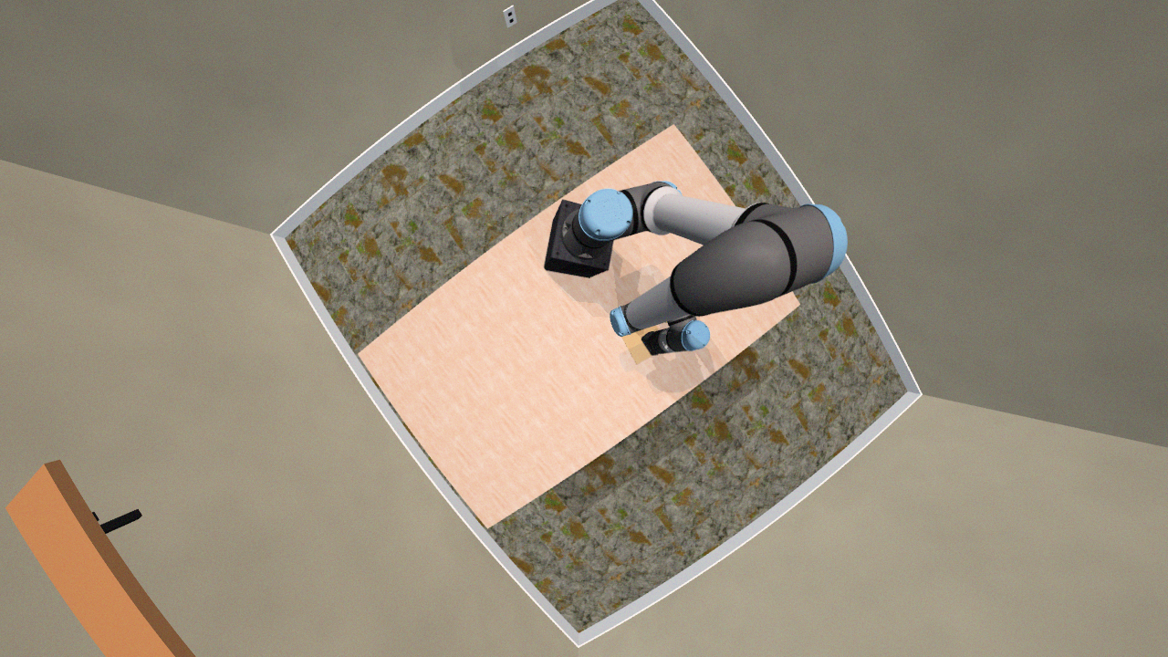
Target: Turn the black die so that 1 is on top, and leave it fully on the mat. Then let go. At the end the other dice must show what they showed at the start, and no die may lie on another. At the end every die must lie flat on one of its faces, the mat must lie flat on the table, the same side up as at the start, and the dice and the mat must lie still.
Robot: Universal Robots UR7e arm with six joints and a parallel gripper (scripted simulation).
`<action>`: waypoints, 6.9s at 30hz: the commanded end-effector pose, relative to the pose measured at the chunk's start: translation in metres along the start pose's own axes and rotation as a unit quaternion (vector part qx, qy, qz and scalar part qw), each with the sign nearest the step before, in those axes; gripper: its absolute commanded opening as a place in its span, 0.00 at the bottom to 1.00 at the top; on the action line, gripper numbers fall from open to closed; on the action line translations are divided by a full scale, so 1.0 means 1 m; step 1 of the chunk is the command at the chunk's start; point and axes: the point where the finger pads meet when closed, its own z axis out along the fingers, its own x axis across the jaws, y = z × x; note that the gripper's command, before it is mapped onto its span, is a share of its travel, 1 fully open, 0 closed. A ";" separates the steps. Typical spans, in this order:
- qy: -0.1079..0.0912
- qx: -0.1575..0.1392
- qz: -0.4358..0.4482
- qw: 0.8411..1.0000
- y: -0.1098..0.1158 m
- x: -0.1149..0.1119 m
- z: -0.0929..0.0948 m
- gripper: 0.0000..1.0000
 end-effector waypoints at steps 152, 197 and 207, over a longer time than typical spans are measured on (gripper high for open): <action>0.001 0.506 -0.001 0.862 0.006 0.001 0.027 0.49; 0.001 0.506 -0.001 0.862 -0.006 0.001 0.068 0.49; 0.001 0.506 -0.001 0.862 -0.006 0.001 0.068 0.49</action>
